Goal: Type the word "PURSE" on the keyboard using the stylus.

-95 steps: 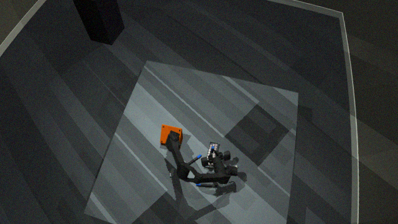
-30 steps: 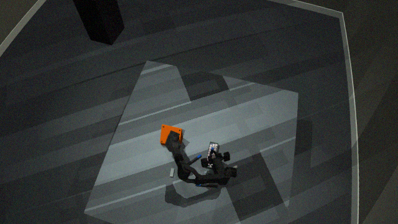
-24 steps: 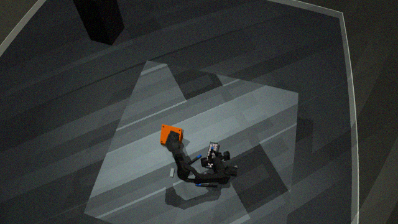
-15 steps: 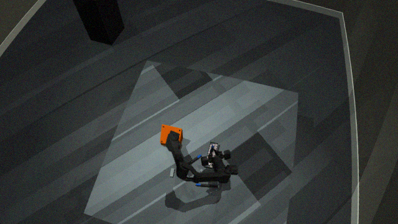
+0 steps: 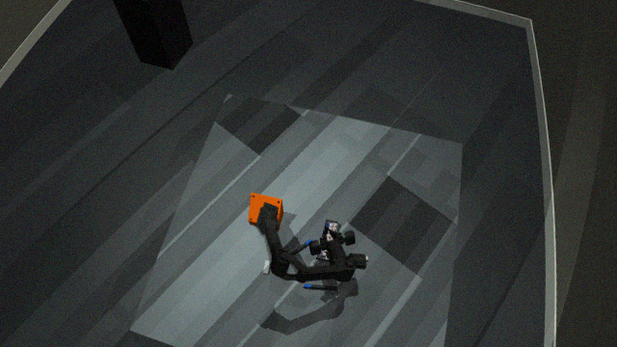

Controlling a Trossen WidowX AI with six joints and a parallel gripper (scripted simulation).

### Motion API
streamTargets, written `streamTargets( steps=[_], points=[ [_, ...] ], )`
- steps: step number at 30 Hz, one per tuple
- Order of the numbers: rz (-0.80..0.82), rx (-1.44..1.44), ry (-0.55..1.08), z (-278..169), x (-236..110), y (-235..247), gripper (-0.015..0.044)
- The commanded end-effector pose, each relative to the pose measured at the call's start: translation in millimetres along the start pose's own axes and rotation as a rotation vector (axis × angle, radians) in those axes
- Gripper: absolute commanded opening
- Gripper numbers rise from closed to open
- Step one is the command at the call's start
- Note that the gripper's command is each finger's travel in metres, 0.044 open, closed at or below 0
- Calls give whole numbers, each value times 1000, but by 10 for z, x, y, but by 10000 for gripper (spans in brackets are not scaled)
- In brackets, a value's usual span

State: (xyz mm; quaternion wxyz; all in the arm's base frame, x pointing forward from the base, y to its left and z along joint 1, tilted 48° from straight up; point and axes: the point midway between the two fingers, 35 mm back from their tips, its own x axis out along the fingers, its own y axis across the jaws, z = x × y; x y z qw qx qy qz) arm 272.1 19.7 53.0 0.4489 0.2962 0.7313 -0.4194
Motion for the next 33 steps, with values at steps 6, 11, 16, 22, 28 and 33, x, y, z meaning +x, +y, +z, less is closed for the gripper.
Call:
streamTargets(
  steps=[6, 11, 16, 22, 28, 33],
  points=[
    [1, 3, 2, 72, 111, -31, 0],
    [1, 3, 2, 114, 136, -33, 0],
    [1, 3, 2, 133, 155, -26, 81],
    [1, 3, 2, 142, 161, -25, 81],
    [1, 4, 2, 178, 181, -26, 81],
    [1, 4, 2, 203, 196, -26, 81]
  ],
)
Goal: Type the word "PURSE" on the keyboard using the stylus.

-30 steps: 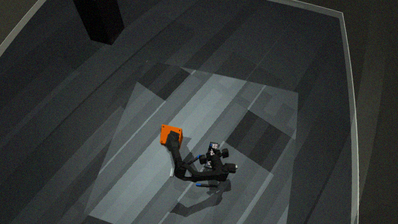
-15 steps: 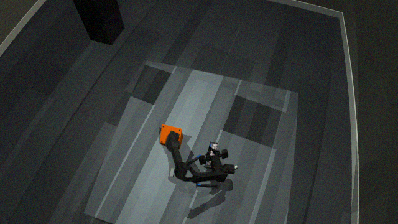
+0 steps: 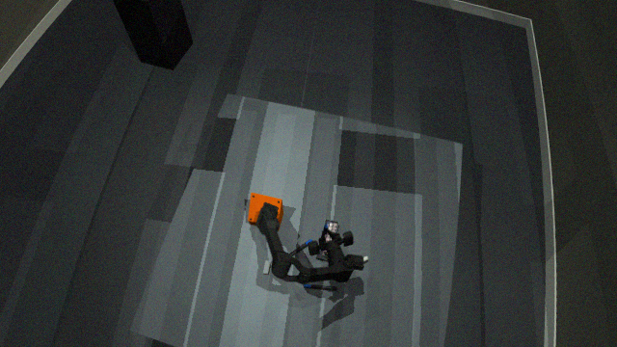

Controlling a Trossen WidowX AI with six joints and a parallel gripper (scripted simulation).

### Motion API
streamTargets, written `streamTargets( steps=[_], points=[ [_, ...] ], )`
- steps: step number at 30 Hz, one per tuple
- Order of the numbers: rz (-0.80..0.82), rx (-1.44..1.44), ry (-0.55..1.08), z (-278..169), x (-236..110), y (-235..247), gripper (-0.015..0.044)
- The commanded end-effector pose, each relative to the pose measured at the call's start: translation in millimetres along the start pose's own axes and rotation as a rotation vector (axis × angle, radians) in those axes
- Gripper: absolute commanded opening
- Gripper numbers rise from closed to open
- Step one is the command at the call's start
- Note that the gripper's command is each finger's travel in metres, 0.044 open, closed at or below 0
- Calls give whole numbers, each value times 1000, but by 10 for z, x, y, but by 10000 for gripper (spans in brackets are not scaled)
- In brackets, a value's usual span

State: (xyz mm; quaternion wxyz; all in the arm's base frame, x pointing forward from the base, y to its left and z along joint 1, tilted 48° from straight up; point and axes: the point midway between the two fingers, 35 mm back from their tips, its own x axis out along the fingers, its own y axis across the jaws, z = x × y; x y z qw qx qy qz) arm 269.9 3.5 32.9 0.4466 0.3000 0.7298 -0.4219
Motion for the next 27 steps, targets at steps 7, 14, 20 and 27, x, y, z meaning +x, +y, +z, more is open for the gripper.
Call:
streamTargets(
  steps=[7, 14, 20, 27],
  points=[
    [-1, -6, -2, 39, 25, -1, 81],
    [-1, -6, -2, 69, 41, -1, 81],
    [-1, -6, -2, 90, 53, -1, 81],
    [-1, -6, -2, 114, 67, -1, 81]
  ],
)
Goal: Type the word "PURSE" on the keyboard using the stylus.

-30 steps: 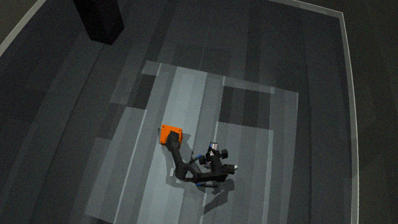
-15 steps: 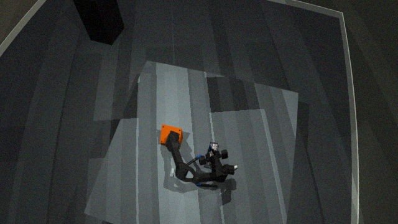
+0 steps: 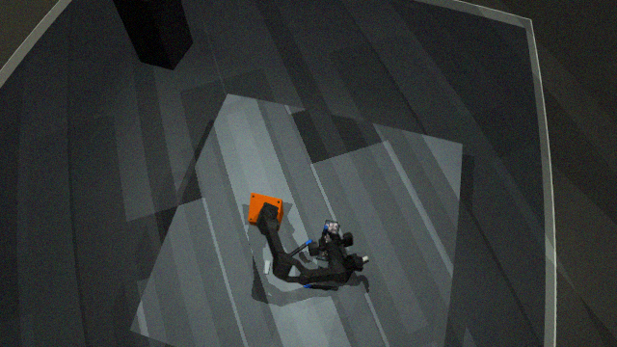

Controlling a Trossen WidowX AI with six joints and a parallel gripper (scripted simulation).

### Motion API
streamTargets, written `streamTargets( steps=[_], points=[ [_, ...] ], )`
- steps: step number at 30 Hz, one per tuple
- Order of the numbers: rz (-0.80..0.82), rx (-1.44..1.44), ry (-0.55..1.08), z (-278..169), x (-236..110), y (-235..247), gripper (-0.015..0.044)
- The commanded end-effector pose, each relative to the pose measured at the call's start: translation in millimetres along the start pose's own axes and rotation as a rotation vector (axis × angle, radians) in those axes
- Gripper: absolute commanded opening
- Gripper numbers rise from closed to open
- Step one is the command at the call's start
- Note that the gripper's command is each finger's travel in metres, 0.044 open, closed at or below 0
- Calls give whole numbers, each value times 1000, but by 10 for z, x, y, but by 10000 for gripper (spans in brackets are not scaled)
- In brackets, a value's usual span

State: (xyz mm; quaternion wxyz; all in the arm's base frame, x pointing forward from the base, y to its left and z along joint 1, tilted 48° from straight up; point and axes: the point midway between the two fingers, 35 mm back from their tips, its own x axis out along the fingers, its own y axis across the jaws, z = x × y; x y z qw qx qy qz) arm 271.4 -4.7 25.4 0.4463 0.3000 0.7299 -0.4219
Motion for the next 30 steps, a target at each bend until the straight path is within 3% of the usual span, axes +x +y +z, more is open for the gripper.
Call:
streamTargets(
  steps=[1, 10, 17, 30],
  points=[
    [-1, -6, -3, 10, 6, -1, 81],
    [-1, -6, -3, -27, -15, 1, 81],
    [0, -7, -1, -314, -179, 0, 81],
    [-3, -11, -4, -297, -165, -5, 81]
  ],
)
